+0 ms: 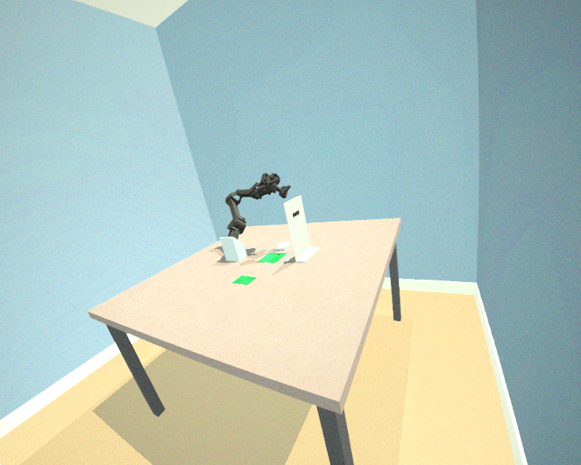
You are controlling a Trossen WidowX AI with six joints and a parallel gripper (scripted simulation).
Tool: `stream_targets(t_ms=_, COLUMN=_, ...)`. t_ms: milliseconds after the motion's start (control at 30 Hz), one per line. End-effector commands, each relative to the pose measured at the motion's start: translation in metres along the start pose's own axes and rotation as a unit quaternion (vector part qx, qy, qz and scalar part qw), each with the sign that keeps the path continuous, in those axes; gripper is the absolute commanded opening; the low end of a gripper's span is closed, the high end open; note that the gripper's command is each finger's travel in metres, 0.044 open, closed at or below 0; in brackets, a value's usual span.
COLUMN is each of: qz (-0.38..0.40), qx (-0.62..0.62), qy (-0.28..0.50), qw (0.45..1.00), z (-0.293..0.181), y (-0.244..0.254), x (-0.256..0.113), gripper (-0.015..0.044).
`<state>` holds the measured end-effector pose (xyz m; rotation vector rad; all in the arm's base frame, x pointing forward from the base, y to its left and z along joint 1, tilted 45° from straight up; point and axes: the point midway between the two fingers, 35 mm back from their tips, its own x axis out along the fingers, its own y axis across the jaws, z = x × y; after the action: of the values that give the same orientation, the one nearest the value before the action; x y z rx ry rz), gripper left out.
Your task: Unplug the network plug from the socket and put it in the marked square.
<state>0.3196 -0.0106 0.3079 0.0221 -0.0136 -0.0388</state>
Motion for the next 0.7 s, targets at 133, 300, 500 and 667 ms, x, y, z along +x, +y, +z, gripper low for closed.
stream_targets(t_ms=133, qz=0.001, qx=-0.042, qy=0.012, qw=0.999, z=-0.018, y=0.005, x=-0.006, gripper=0.0269)
stream_targets(t_ms=300, qz=0.004, qx=-0.104, qy=0.029, qw=0.994, z=-0.045, y=0.011, x=-0.015, gripper=0.0156)
stream_targets(t_ms=500, qz=0.011, qx=-0.179, qy=0.049, qw=0.983, z=-0.077, y=0.017, x=-0.027, gripper=0.0156)
stream_targets(t_ms=667, qz=0.018, qx=-0.243, qy=0.064, qw=0.968, z=-0.104, y=0.021, x=-0.037, gripper=0.0156)
